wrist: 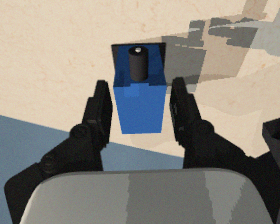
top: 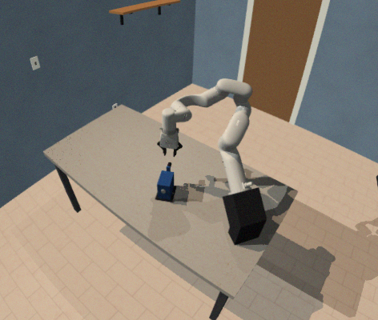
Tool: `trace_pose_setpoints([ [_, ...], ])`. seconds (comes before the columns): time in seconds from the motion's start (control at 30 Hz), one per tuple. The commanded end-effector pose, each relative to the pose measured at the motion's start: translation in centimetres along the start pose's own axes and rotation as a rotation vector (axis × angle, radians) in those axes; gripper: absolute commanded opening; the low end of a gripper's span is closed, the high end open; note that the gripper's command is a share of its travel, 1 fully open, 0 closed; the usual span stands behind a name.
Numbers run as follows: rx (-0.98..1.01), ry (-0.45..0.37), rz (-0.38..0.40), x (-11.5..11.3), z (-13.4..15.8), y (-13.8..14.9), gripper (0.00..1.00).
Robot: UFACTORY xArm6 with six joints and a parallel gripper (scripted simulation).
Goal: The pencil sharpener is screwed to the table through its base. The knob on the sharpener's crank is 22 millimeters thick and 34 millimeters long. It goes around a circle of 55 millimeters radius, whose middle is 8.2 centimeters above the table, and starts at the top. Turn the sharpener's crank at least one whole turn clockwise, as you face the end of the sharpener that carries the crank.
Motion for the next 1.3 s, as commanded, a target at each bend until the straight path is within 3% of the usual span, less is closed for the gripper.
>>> trace_pose_setpoints([
  [0.0,0.001,0.000,-0.002,-0.1,0.0,-0.1,0.54],
  [0.67,0.001,0.000,-0.002,0.1,0.0,-0.1,0.54],
  [1.27,0.002,0.000,-0.002,1.8,0.0,-0.1,0.54],
])
Point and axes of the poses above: the point where the finger pads meet when closed, its own x axis out along the fingers, its own y axis across the jaws, z = x × y, the point moved 4 cm from there along -x, back along the fingers, and after that the axes turned 7 degrees about -x, right-handed, at the moved point
